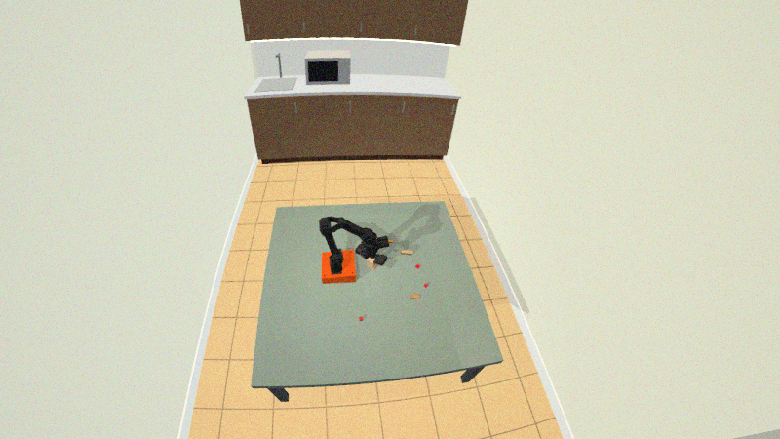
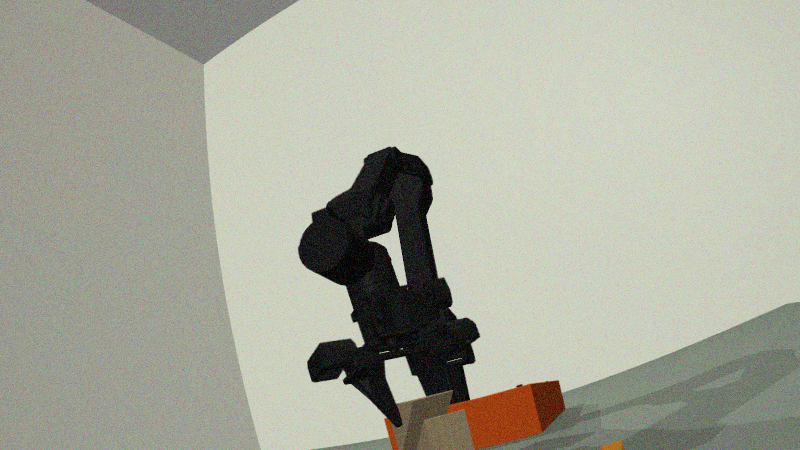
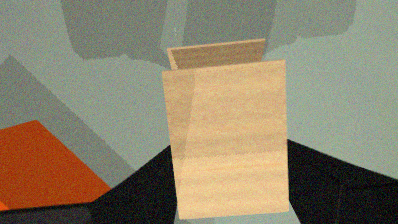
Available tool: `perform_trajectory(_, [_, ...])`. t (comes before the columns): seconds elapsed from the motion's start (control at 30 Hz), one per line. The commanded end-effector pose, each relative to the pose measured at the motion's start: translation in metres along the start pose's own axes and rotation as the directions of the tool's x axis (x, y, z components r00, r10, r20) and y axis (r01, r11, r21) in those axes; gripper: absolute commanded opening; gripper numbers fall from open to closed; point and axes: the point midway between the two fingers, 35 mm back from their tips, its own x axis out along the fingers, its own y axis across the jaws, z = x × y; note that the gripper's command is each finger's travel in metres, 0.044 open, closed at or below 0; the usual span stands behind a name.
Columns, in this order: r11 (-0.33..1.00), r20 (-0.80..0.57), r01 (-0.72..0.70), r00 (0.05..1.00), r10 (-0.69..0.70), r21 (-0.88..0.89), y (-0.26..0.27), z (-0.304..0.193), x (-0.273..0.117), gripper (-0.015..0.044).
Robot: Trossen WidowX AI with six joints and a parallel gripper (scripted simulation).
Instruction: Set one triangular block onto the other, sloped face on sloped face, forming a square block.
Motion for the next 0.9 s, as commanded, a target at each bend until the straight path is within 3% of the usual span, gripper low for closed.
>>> perform_trajectory(0.0, [1.000, -0.003, 0.001, 1.000, -0.001, 0.002, 0.000, 0.000, 0.002, 0.0000])
perform_trajectory(0.87, [1.000, -0.002, 0.001, 1.000, -0.001, 0.001, 0.000, 0.004, 0.019, 0.0000])
